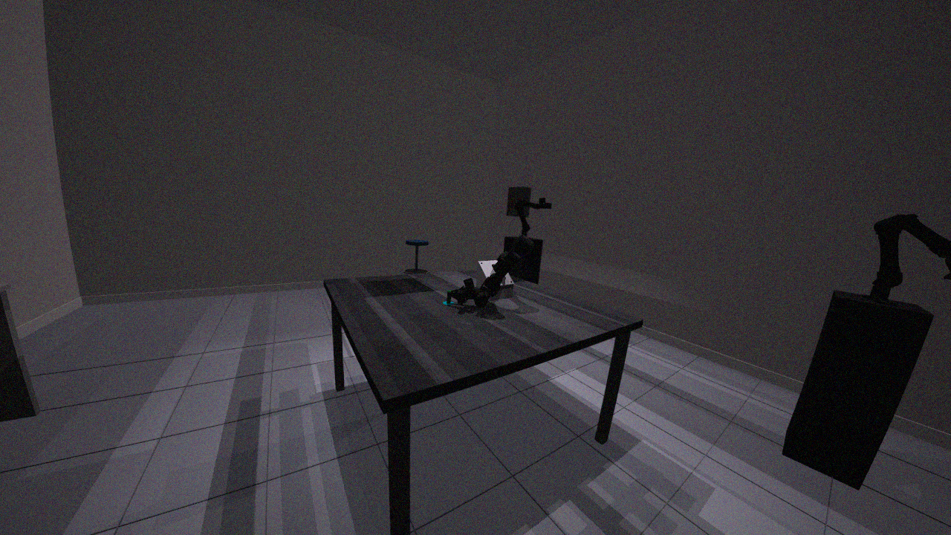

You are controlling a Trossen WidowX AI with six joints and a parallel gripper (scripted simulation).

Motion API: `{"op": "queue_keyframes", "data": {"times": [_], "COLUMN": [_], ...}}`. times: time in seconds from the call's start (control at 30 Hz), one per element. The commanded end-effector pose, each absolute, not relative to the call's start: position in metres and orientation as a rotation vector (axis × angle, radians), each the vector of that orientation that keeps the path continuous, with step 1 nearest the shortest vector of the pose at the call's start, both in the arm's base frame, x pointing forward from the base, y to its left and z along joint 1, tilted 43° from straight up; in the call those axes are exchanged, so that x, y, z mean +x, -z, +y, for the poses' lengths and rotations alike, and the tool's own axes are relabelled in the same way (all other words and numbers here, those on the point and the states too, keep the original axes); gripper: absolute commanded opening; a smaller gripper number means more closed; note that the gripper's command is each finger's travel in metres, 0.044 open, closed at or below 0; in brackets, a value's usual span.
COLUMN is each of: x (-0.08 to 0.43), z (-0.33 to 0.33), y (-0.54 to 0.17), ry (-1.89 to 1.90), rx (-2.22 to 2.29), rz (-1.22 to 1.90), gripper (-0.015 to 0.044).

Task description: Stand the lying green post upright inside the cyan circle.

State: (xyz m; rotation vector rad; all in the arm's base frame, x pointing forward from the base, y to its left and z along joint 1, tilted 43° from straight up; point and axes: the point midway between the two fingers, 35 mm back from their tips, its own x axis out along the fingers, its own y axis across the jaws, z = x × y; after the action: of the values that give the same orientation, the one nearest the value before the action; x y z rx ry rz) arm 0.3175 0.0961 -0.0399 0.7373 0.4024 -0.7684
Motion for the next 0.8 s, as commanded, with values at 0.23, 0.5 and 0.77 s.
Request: {"op": "queue_keyframes", "data": {"times": [0.23,0.5,0.77], "x": [0.318,0.320,0.317], "z": [0.096,0.072,0.041], "y": [0.040,0.010,-0.022], "ry": [0.771,0.772,0.769], "rx": [0.737,0.743,0.745], "rz": [0.398,0.397,0.385], "gripper": [0.0400,0.0400,0.0400]}}
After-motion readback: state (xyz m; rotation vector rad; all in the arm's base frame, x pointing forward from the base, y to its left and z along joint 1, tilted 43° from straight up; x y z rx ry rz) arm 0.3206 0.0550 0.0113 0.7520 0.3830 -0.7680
